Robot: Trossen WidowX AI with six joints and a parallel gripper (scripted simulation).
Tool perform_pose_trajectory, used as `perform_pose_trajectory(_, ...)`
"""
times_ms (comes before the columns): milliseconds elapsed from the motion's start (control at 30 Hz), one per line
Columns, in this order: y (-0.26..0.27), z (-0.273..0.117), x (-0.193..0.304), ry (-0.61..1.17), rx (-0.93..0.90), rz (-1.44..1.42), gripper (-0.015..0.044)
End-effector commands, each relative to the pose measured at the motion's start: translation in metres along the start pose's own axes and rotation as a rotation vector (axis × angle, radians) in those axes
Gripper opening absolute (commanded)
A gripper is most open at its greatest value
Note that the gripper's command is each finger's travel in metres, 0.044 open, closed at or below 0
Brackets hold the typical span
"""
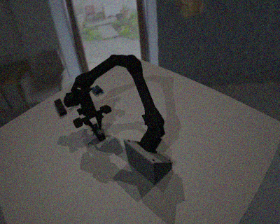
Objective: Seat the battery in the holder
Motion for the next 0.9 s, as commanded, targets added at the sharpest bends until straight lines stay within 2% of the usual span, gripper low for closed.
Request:
perform_pose_trajectory(0,-0.001,0.002,-0.004,0.033,-0.005,-0.006,0.0075)
perform_pose_trajectory(433,-0.003,0.007,-0.017,0.130,-0.015,-0.005,0.0075)
perform_pose_trajectory(867,-0.003,0.006,-0.025,0.131,-0.012,-0.005,0.0075)
Point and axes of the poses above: the point midway between the two fingers, 35 mm back from their tips, its own z axis out along the fingers, its own y axis across the jaws, x = y × z, the point moved 8 cm from there along -z, back along the fingers, and after that the axes turned 7 degrees about -z, right-handed, at the moved point
